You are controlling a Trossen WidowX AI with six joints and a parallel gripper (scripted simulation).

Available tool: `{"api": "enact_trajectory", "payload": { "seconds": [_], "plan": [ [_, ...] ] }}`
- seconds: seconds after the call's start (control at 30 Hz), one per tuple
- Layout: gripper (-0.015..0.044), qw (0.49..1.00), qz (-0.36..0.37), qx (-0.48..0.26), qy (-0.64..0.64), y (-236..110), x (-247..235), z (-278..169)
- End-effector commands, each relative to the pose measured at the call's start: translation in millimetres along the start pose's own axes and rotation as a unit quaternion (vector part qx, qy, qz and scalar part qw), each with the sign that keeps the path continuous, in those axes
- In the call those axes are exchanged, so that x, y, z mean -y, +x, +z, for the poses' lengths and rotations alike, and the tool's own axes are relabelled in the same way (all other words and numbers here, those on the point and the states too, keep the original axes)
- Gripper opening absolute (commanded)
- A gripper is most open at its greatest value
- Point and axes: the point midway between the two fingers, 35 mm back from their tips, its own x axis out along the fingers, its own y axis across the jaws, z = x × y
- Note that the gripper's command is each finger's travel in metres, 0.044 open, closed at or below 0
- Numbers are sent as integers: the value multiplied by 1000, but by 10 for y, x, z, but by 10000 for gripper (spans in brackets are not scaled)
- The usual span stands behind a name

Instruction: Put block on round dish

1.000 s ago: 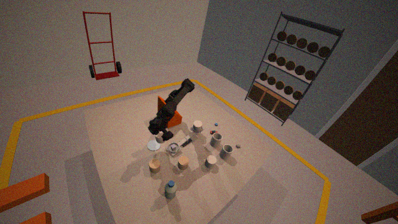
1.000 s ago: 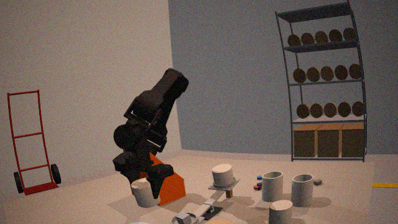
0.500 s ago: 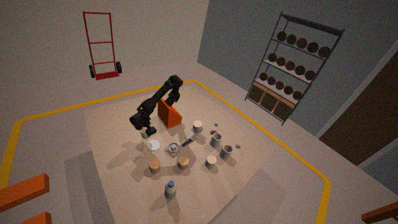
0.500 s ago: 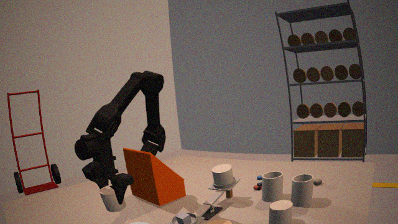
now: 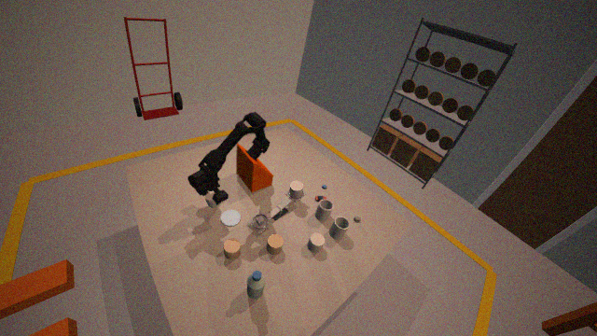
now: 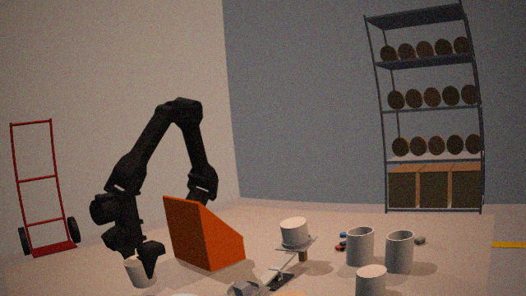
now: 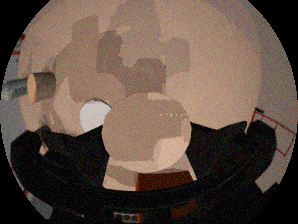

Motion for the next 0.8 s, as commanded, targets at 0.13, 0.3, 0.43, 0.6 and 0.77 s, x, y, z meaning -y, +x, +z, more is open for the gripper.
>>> {"api": "enact_trajectory", "payload": {
  "seconds": [0.13,0.3,0.43,0.6,0.77],
  "plan": [
    [0,1000,-1,-10,3,269,23,-60],
    [0,1000,-1,-10,3,294,22,-61],
    [0,1000,-1,-10,3,356,20,-62],
    [0,1000,-1,-11,3,440,20,-65],
    [53,1000,-2,-8,0,408,15,-51]
  ]
}}
